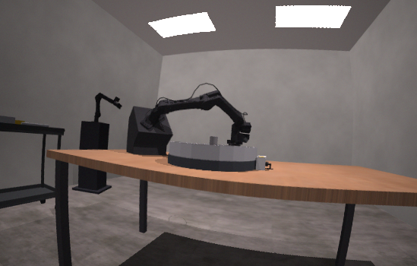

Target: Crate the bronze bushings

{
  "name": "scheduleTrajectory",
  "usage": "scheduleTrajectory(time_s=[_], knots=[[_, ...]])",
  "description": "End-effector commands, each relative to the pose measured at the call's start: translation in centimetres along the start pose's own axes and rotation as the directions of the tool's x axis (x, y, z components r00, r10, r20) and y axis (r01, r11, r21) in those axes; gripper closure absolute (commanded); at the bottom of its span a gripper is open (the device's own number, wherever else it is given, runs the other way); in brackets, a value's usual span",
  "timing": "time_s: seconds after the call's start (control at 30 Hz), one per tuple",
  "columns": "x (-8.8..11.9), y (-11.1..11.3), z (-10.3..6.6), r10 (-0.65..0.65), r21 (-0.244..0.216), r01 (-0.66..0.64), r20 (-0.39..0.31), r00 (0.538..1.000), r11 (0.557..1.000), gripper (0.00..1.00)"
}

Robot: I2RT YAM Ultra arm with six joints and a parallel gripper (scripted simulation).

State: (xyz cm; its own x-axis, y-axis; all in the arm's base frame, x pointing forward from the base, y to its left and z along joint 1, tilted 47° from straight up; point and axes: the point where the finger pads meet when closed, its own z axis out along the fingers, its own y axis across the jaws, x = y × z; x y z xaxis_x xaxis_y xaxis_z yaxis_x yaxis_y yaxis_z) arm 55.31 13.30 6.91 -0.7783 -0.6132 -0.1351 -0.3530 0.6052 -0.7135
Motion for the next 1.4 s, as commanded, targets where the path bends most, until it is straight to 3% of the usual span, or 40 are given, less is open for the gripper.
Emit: scheduleTrajectory(time_s=[0.0, 1.37], knots=[[-1.63, -0.19, -2.54, 0.020, 0.007, -0.020, 0.064, 0.998, 1.000, 1.00], [-1.58, -0.48, -2.89, 0.014, 0.006, -0.015, 0.057, 0.998, 1.000, 1.00]])
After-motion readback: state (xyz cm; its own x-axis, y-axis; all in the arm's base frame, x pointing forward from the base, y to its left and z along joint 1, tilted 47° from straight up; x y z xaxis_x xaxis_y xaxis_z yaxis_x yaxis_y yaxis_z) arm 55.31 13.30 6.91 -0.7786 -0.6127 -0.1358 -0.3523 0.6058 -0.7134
